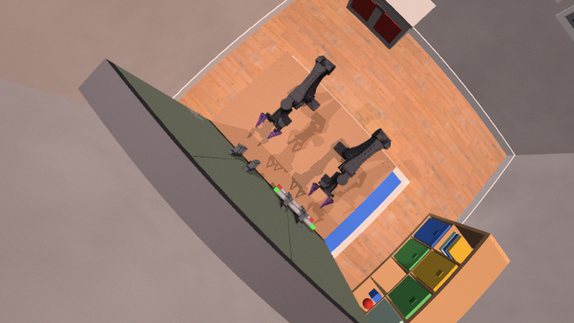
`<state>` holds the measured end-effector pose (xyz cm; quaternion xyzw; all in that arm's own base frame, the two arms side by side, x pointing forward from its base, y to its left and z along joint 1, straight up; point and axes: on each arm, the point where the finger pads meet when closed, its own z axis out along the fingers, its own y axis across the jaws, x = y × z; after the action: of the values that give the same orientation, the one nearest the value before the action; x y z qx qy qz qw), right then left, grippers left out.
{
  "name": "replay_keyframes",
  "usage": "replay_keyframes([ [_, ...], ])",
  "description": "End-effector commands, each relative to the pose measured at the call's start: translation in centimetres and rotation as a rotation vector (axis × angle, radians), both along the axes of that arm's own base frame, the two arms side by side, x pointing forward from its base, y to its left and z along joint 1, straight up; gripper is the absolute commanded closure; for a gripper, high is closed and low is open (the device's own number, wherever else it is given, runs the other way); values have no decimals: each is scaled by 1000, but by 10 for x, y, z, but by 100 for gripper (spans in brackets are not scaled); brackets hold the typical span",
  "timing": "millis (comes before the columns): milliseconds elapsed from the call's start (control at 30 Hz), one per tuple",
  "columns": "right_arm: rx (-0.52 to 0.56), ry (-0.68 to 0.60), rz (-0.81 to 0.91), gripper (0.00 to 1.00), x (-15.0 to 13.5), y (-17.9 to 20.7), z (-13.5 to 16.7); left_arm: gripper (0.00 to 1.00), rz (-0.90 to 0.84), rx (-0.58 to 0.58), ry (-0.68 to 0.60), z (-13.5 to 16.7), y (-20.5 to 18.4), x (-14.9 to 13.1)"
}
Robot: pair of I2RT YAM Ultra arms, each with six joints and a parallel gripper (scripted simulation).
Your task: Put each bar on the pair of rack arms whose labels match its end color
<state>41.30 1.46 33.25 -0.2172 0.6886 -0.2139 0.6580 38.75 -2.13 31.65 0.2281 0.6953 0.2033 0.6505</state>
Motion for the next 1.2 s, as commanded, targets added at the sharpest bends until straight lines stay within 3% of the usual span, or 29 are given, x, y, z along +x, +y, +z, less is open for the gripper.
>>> replay_keyframes([
  [0, -69, -30, -1, 0, 4, 2, 2, 0, -9, 67, -76, 18, -4, -4],
  [1167, -494, -28, 3, 0, 25, 12, -38, 0, -39, 492, -88, -22, -19, -4],
])
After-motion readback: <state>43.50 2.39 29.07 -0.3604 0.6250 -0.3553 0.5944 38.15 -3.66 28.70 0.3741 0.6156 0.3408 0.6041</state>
